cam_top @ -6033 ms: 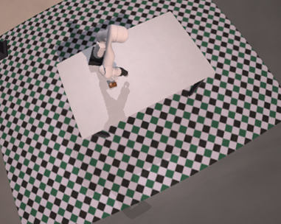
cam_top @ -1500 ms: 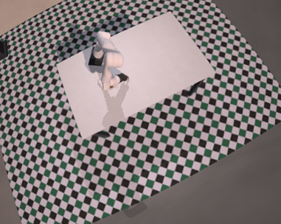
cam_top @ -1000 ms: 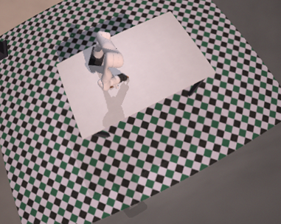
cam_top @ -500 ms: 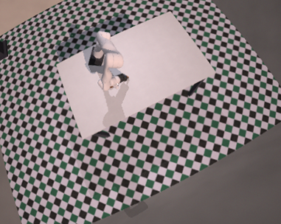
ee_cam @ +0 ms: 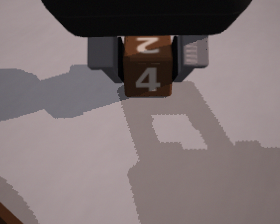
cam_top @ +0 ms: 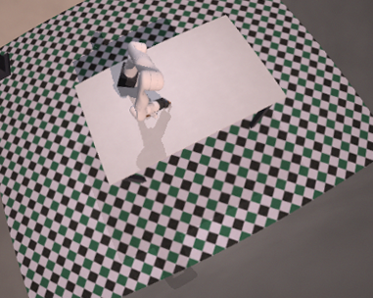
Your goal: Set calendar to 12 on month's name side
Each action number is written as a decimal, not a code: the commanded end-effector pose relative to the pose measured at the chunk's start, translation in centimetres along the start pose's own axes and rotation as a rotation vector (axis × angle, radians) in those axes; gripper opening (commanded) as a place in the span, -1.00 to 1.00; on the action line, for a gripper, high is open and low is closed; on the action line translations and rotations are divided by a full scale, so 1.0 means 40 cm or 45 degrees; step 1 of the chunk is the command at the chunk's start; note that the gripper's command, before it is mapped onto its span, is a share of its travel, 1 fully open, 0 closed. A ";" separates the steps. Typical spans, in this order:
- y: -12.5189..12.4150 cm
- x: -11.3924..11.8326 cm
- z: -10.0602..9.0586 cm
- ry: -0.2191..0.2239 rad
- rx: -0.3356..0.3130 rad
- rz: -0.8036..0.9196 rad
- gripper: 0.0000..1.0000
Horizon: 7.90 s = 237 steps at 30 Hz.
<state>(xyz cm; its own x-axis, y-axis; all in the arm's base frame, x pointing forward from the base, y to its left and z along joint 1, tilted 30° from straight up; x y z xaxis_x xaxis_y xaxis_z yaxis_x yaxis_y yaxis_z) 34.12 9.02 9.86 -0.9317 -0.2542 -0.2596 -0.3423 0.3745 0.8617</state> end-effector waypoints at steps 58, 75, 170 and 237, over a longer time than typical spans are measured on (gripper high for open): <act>0.001 0.000 -0.001 -0.001 0.001 -0.001 1.00; 0.003 0.000 -0.004 -0.001 0.001 -0.001 1.00; 0.203 0.042 -0.099 -0.130 0.631 -0.002 1.00; 0.243 0.051 -0.071 -0.209 0.979 0.000 1.00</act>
<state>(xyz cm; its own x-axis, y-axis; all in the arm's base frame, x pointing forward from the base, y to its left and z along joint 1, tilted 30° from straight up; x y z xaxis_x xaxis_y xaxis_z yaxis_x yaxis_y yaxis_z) 29.21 9.61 18.86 -0.9183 -0.1411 -0.3700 -0.2735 0.9017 0.3349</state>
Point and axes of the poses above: the point where the finger pads meet when closed, its own z axis out along the fingers, its own x axis across the jaws, y = z × x, the point moved 6 cm from there along -z, back along the fingers, and after that the axes turned 12 degrees about z, right-handed, at the moved point
